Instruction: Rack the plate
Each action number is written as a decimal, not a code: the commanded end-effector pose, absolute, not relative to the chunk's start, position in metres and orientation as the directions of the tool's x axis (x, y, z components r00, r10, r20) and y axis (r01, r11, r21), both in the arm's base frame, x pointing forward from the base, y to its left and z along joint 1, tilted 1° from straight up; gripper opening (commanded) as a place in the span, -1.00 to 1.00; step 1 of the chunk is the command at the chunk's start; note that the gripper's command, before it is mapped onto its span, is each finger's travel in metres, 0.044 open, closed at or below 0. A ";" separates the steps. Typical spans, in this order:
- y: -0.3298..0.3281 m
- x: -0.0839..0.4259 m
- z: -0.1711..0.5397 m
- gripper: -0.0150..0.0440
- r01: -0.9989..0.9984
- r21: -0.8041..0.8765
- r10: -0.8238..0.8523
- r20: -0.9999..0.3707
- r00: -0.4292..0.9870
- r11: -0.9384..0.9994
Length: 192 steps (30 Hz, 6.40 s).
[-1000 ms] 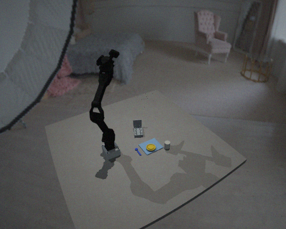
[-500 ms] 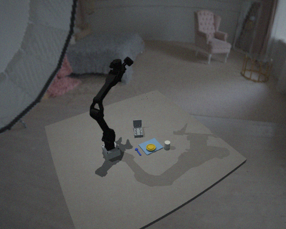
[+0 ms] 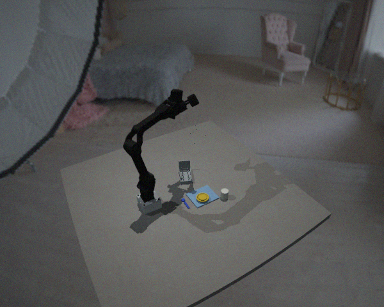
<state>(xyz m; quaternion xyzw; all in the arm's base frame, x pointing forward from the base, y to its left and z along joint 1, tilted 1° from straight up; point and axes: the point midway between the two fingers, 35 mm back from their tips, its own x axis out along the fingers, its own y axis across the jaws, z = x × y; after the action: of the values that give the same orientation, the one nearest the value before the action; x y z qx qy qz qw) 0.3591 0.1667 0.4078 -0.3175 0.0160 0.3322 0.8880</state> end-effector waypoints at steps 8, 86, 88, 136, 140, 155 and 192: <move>0.112 0.397 0.328 0.86 -0.599 -0.410 0.413 -0.457 0.788 0.688; -0.129 0.291 0.001 0.86 0.031 -0.021 -0.021 -0.999 0.025 0.999; -0.129 0.290 -0.002 0.86 0.031 -0.021 -0.021 -0.999 0.025 0.999; -0.134 0.302 0.088 -0.49 0.031 -0.021 -0.022 -0.999 0.027 0.999; -0.133 0.303 0.106 -0.49 0.031 -0.021 -0.022 -0.999 0.027 0.999; -0.131 0.300 0.162 -0.49 0.031 -0.021 -0.022 -0.999 0.027 0.999; 0.030 0.290 0.115 -0.49 0.324 0.205 0.180 -0.978 0.107 0.923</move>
<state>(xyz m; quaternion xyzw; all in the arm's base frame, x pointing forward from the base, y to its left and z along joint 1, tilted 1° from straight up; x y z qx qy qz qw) 0.2818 0.0275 0.1276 0.1825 0.6685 -0.0790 0.7167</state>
